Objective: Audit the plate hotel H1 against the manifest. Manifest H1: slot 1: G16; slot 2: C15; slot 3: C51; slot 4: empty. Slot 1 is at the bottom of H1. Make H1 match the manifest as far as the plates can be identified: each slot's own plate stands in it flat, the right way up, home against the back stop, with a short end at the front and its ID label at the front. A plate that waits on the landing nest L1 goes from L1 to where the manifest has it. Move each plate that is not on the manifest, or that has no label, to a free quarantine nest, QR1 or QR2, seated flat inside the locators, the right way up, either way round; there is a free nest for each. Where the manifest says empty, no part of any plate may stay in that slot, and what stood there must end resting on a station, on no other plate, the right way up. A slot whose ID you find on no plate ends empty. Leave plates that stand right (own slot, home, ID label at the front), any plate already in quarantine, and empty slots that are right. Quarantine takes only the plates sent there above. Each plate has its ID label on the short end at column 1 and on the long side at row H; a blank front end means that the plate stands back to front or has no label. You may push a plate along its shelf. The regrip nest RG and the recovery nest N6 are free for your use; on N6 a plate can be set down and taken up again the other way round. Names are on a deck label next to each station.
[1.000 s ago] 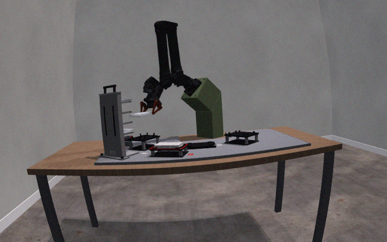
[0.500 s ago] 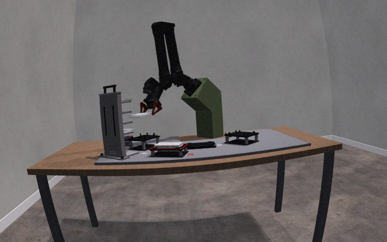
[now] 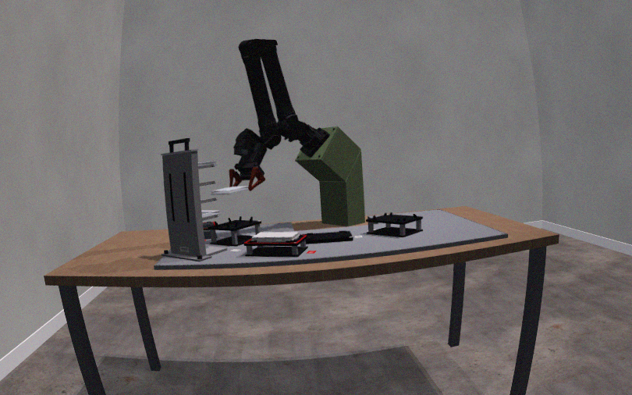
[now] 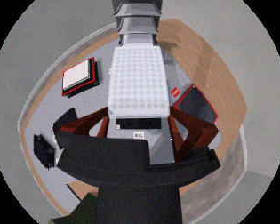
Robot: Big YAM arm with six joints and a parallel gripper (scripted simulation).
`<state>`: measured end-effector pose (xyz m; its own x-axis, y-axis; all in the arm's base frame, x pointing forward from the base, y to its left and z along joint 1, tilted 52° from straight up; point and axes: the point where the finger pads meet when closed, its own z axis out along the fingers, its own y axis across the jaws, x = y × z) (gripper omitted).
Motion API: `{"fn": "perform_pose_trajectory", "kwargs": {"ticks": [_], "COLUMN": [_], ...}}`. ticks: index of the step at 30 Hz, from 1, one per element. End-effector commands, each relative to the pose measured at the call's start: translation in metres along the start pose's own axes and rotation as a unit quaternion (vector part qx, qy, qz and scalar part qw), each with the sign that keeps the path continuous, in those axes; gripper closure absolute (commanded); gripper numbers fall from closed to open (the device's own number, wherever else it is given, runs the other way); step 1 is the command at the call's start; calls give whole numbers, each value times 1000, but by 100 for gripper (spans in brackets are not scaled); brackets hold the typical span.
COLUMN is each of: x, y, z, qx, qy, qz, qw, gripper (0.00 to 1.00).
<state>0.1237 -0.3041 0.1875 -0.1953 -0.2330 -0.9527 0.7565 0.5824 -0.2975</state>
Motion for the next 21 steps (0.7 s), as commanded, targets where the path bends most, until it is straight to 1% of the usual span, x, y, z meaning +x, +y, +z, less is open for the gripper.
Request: {"fn": "perform_pose_trajectory", "kwargs": {"ticks": [1,21], "x": [-7,-1], "y": [2,2], "z": [5,11], "qx": [-4,-5], "qy": [-15,-15], "qz": [-8,-10], "qw": [1000,1000], "gripper": [14,14]}}
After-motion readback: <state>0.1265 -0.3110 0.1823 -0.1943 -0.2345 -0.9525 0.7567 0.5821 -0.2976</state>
